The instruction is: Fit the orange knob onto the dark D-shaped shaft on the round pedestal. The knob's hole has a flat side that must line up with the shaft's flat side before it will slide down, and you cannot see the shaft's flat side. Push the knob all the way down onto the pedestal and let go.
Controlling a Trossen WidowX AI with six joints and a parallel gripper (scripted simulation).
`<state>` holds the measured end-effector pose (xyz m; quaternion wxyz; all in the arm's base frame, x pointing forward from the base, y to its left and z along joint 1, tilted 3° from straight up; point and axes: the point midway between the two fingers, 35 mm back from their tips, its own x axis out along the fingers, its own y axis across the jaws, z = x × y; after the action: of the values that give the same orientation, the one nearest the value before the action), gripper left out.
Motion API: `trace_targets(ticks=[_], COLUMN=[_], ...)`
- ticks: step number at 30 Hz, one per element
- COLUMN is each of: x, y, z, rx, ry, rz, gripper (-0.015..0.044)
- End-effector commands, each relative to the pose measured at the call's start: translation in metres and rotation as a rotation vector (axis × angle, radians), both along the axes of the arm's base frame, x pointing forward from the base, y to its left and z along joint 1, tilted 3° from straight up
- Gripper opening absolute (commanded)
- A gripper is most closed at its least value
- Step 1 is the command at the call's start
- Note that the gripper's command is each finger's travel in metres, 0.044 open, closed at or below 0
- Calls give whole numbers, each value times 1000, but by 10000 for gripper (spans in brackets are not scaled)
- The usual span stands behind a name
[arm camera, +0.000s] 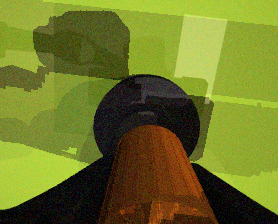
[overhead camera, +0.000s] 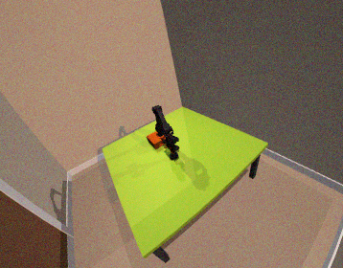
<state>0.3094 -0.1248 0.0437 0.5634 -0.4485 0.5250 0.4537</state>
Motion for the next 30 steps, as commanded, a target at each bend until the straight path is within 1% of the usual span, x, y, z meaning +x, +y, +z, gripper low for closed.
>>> trace_targets(ticks=[1, 19, 22, 26, 30], x=[3, 1, 1, -2, -5], y=[-1, 0, 0, 1, 3], z=[-1, 3, 3, 4, 4], rx=[-1, -1, -4, -10, -10], ry=[-11, -11, -13, -19, -19], rz=[11, 11, 64, 209, 220], gripper=[0, 0, 0, 0, 0])
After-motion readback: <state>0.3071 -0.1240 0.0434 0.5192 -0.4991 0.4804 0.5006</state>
